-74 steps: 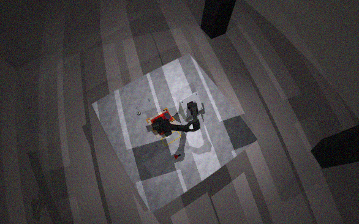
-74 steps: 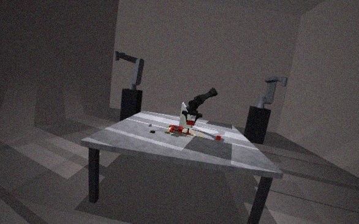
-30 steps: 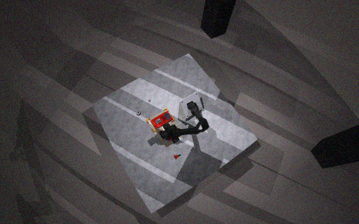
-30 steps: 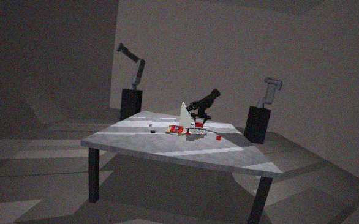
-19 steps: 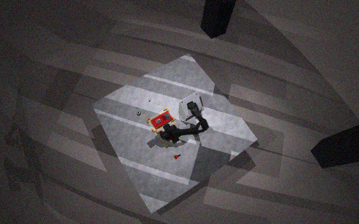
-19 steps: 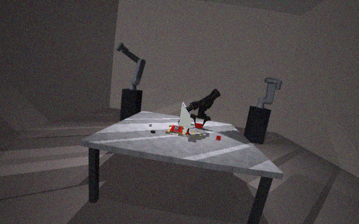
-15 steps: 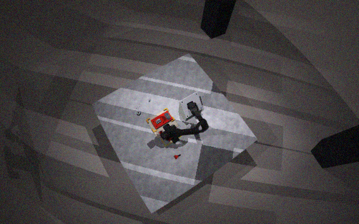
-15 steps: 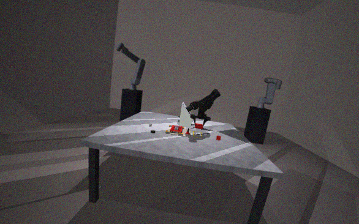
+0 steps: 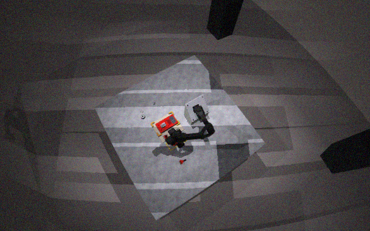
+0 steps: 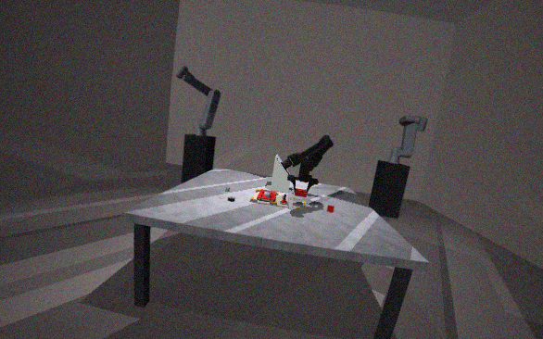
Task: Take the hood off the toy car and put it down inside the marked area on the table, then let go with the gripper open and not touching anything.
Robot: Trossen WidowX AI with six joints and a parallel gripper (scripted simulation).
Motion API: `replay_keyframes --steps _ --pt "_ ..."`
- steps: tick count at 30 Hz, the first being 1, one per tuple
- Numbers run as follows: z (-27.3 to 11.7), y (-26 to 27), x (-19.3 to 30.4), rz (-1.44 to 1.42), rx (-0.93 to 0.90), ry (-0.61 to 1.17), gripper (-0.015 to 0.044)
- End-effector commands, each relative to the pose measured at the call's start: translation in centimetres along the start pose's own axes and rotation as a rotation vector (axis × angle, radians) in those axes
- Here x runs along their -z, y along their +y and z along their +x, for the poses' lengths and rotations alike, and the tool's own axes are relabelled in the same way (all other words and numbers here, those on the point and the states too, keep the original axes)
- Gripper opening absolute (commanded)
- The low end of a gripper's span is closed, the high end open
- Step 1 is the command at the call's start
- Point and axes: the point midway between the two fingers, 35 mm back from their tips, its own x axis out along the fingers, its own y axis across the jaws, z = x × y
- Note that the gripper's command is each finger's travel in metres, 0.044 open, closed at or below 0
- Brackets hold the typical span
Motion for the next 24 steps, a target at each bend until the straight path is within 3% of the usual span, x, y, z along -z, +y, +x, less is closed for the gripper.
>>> replay_keyframes --steps 1,24 --pt "0.5 -0.2 0.2 0.007 0.005 0.003 0.0000" --pt "2.3 -0.1 0.3 0.008 0.003 0.003 0.0000"
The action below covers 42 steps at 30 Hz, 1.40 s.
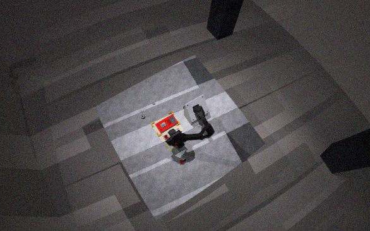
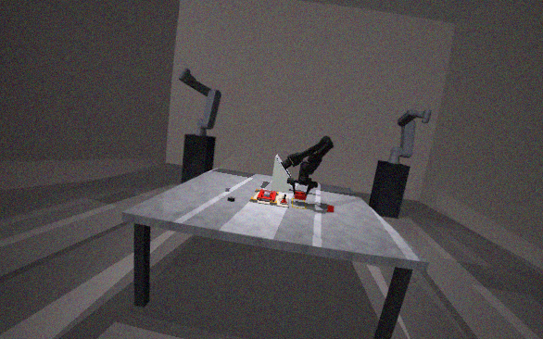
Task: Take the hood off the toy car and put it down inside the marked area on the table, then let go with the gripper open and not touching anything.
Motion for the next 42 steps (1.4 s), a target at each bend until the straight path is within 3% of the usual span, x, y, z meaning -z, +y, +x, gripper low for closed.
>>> replay_keyframes --steps 1,42 --pt "0.5 -0.2 0.2 0.007 0.005 0.003 0.0000" --pt "2.8 -0.1 0.4 0.008 0.001 0.003 0.0000"
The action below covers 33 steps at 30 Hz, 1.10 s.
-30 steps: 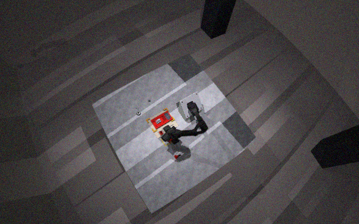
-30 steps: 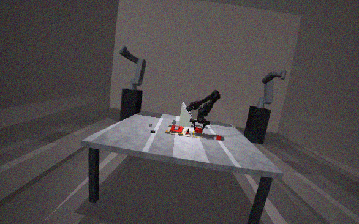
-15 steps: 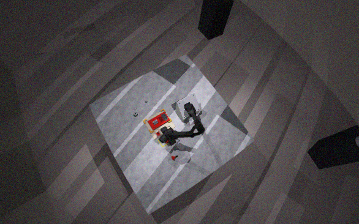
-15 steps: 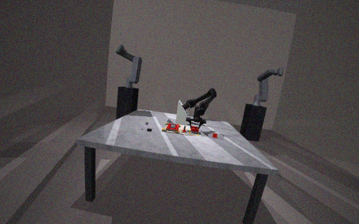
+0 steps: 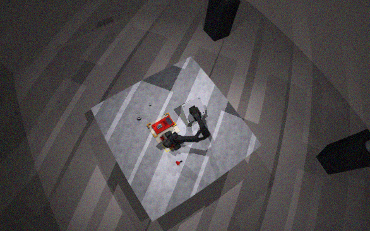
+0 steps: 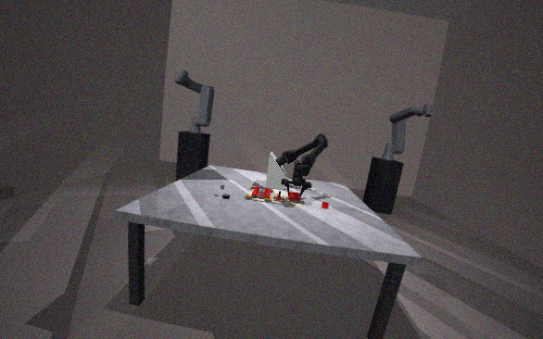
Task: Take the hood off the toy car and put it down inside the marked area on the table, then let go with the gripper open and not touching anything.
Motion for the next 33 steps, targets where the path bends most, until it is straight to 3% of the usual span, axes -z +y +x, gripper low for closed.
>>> replay_keyframes --steps 1,27,33 --pt "0.3 -0.1 0.0 0.005 0.005 0.000 0.0000" --pt "1.5 -0.1 0.1 0.005 0.004 0.000 0.0000" --pt "1.3 0.0 0.0 0.000 -0.001 0.001 0.0158"
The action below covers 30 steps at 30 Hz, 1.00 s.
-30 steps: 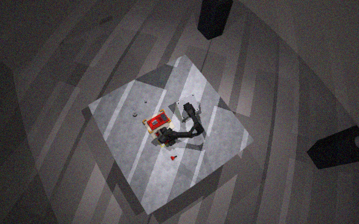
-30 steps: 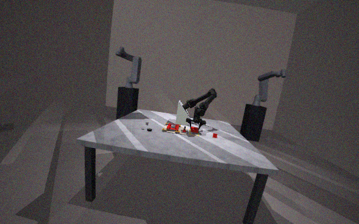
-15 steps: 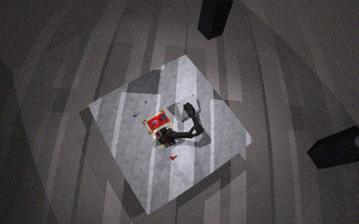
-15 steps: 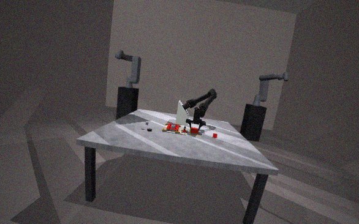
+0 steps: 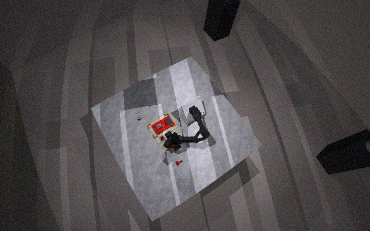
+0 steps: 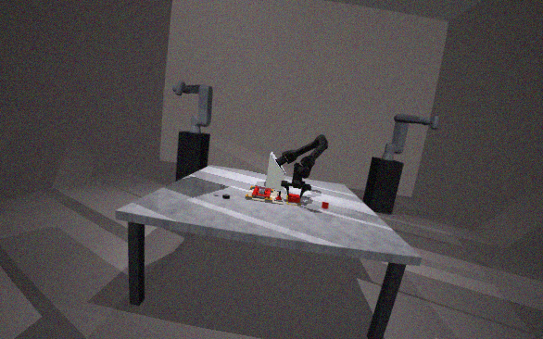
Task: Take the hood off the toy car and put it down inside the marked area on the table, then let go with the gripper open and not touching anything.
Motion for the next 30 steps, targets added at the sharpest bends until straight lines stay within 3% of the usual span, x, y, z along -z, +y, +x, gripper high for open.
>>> replay_keyframes --steps 1,11,15,20,30 --pt "0.0 0.0 0.0 -0.001 0.000 0.000 0.0184" --pt "0.0 0.0 0.0 -0.001 0.000 0.000 0.0440" --pt "-1.9 -0.1 -0.2 -0.001 0.004 0.001 0.0440" --pt "-7.0 -0.1 -0.1 0.000 0.004 0.002 0.0440" --pt "-7.3 0.0 -0.1 0.000 0.003 0.002 0.0440"
